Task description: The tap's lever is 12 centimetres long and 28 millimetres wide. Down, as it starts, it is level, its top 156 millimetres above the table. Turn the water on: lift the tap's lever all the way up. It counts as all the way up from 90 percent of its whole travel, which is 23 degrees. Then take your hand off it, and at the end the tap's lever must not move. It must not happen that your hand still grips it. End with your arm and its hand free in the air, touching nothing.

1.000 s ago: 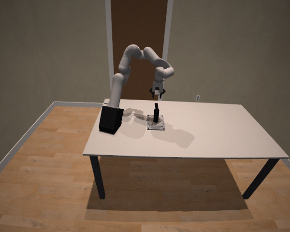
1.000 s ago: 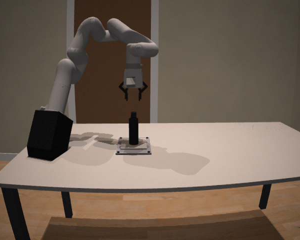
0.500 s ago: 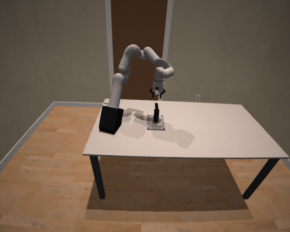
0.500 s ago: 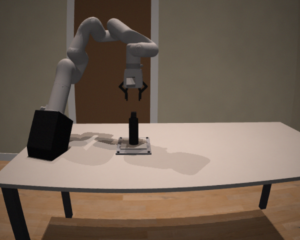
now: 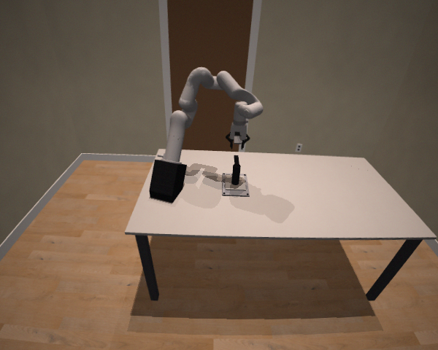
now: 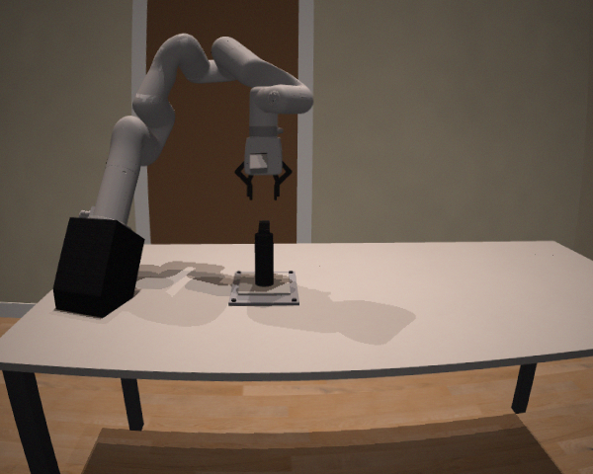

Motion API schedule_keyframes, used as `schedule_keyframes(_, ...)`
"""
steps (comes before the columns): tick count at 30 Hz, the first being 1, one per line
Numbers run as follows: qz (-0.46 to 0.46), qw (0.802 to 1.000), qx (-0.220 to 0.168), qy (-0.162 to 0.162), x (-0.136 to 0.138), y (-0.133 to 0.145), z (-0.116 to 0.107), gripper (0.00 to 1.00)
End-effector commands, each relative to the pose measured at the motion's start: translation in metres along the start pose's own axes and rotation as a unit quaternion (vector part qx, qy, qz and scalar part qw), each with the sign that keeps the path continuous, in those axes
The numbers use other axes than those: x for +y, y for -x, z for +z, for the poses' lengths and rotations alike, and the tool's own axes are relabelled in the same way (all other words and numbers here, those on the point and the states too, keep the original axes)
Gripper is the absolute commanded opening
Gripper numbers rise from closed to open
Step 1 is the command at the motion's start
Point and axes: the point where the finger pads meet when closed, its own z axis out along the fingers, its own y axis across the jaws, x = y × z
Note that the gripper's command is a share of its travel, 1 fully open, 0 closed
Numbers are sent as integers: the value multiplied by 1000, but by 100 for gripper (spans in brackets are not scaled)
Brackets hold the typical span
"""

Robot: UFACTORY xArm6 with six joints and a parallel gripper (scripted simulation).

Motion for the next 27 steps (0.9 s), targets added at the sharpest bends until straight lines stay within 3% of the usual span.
schedule_keyframes(1,0,1000,0,-1,-1,0,1,67)
schedule_keyframes(27,0,1000,0,-1,-2,0,34,67)
